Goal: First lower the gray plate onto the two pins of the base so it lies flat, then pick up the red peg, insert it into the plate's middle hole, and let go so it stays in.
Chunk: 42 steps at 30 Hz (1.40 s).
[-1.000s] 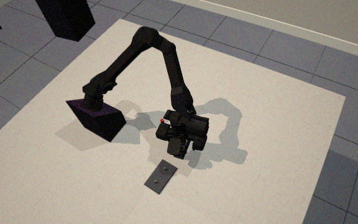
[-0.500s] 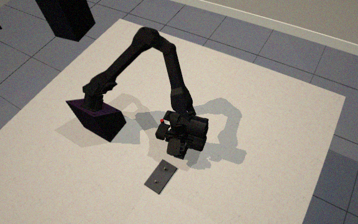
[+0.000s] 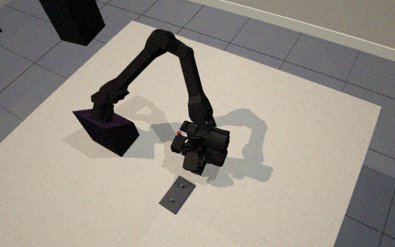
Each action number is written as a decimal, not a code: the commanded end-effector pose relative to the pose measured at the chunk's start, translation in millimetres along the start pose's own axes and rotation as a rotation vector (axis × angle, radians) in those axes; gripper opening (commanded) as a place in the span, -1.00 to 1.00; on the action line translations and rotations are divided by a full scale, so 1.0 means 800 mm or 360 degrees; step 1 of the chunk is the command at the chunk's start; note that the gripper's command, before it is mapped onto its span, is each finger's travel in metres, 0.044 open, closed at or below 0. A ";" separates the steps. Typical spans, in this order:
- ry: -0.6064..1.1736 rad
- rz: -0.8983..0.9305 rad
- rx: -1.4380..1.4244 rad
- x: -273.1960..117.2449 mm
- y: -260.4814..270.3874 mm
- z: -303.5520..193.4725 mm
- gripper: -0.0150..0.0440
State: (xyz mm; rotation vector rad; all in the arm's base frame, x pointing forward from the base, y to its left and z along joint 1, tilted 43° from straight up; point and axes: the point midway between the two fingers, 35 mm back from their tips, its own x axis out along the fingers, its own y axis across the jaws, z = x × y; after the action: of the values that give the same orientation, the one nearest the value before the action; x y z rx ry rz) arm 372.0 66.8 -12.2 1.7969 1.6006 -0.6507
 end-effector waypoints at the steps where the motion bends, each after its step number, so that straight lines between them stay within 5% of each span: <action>1: -0.0009 0.0013 -0.0015 -0.015 0.005 0.002 -0.49; 42: -0.0011 0.0011 -0.0004 -0.157 -0.003 0.008 -0.49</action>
State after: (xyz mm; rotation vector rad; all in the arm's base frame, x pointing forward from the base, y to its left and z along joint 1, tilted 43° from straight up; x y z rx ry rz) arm 353.7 -20.0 76.4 1.8019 1.5861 -0.6484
